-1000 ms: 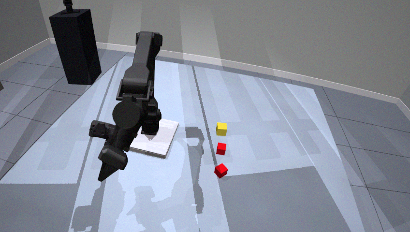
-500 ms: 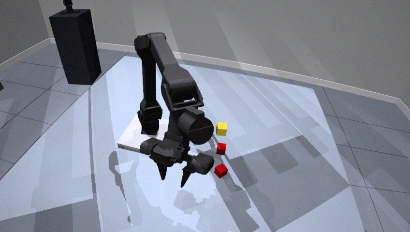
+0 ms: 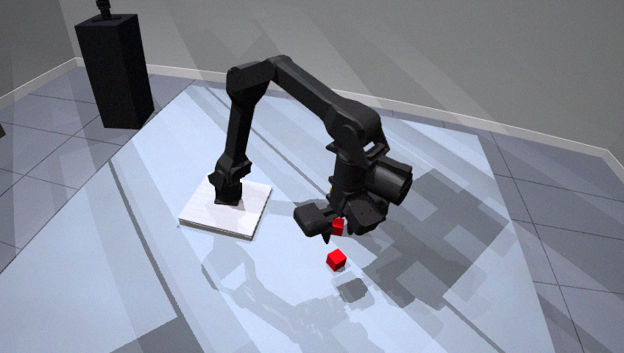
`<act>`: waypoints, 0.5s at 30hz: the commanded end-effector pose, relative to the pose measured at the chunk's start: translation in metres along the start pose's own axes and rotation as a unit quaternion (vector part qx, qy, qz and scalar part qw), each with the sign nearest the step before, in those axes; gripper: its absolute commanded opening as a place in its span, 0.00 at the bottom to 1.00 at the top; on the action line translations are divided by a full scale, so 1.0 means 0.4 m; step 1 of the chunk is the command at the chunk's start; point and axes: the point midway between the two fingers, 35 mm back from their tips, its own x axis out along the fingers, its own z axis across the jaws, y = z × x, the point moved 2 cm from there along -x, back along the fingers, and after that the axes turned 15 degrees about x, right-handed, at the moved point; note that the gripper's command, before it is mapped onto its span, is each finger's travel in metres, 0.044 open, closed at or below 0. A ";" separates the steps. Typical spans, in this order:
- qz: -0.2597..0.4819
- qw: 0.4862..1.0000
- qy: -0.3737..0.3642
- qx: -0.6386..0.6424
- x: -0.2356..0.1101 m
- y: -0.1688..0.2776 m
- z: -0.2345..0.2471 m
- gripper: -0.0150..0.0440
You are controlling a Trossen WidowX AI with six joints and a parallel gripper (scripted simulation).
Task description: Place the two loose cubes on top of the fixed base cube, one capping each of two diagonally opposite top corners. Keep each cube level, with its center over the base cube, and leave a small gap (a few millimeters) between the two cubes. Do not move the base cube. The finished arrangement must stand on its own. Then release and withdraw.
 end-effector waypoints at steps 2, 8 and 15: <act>0.034 0.997 -0.002 -0.067 0.002 0.041 0.051 0.70; 0.034 0.997 -0.002 -0.067 0.031 0.041 0.052 0.70; 0.034 0.997 -0.003 -0.067 0.154 0.052 0.051 0.70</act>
